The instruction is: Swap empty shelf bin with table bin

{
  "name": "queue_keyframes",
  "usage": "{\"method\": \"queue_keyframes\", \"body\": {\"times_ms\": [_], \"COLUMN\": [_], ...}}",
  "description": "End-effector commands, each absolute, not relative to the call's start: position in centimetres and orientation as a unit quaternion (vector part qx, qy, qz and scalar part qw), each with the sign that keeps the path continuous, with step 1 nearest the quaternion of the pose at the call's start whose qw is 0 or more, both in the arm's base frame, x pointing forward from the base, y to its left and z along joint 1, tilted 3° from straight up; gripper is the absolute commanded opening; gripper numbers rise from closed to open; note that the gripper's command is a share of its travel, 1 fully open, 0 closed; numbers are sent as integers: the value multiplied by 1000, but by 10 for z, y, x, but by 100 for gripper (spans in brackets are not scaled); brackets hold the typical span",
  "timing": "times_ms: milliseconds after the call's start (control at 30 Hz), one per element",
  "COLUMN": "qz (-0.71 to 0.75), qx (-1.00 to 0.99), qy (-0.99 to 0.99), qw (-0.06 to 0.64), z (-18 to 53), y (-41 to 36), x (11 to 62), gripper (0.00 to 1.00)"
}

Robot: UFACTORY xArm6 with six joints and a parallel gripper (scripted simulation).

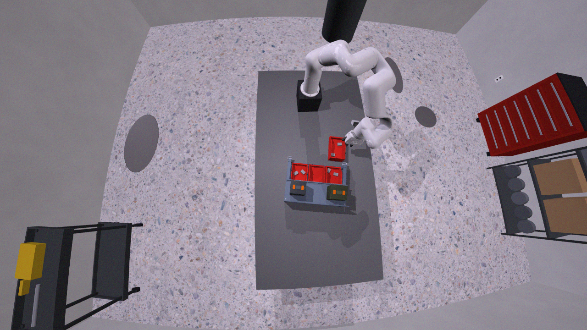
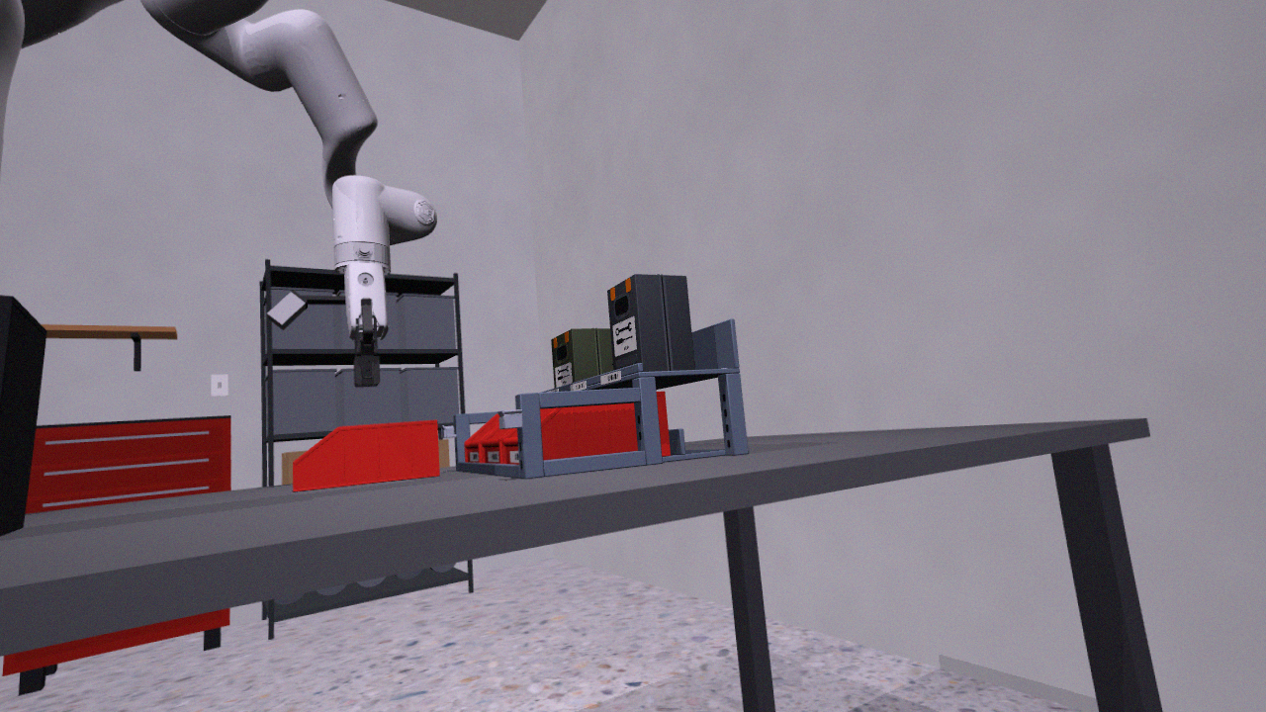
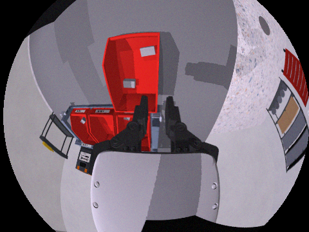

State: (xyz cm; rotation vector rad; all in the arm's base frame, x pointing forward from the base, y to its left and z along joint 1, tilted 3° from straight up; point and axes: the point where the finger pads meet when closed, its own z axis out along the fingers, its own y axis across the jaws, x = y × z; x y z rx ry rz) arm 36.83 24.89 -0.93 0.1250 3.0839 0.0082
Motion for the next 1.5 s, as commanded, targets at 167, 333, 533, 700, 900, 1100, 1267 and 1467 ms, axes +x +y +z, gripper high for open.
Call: {"method": "queue_keyframes", "body": {"times_ms": [167,333,533,700,900,1100,1267,1467], "qz": [4,4,4,4,4,4,4,5], "qx": [40,40,40,40,40,40,40,97], "qy": [999,999,999,999,999,999,999,995], "qw": [29,29,29,29,29,29,29,28], "z": [-3,-1,-1,-1,-1,-1,-1,-3], "y": [250,250,250,250,250,250,250,239], "x": [369,369,369,369,369,369,369,380], "gripper": [26,26,26,0,0,0,0,0]}}
